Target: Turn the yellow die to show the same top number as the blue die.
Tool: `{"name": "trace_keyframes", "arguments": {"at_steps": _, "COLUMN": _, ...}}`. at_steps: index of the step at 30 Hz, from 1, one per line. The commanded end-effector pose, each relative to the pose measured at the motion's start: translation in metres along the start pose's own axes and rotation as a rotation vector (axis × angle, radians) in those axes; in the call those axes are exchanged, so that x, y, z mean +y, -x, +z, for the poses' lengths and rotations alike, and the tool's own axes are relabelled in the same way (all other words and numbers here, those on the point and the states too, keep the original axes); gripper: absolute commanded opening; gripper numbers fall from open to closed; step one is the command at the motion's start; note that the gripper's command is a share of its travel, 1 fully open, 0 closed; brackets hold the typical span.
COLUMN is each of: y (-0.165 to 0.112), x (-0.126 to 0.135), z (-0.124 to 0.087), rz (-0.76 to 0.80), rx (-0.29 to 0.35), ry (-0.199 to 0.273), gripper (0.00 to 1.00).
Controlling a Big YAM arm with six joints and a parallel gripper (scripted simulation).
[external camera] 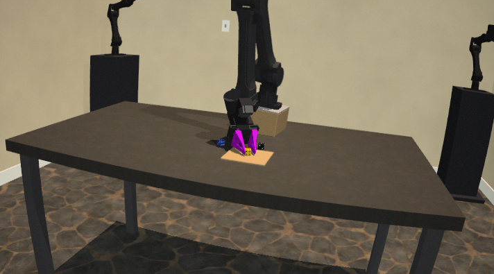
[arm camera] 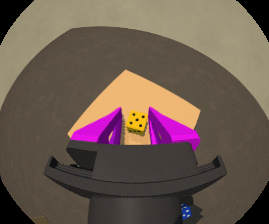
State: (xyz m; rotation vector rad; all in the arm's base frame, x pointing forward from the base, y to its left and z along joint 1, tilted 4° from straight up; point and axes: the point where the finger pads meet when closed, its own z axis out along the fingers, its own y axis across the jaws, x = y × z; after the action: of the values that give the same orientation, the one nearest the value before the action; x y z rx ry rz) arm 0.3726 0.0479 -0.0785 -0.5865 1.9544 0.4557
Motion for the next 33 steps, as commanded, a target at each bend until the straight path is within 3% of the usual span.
{"name": "trace_keyframes", "arguments": {"at_steps": 1, "y": 0.007, "x": -0.002, "z": 0.003, "rz": -0.017, "rx": -0.022, "ry": -0.005, "gripper": 0.34}}
{"name": "trace_keyframes", "arguments": {"at_steps": 21, "y": 0.007, "x": -0.002, "z": 0.003, "rz": -0.018, "rx": -0.022, "ry": -0.005, "gripper": 0.34}}
{"name": "trace_keyframes", "arguments": {"at_steps": 33, "y": 0.005, "x": -0.003, "z": -0.027, "rz": -0.013, "rx": -0.009, "ry": -0.011, "gripper": 0.34}}
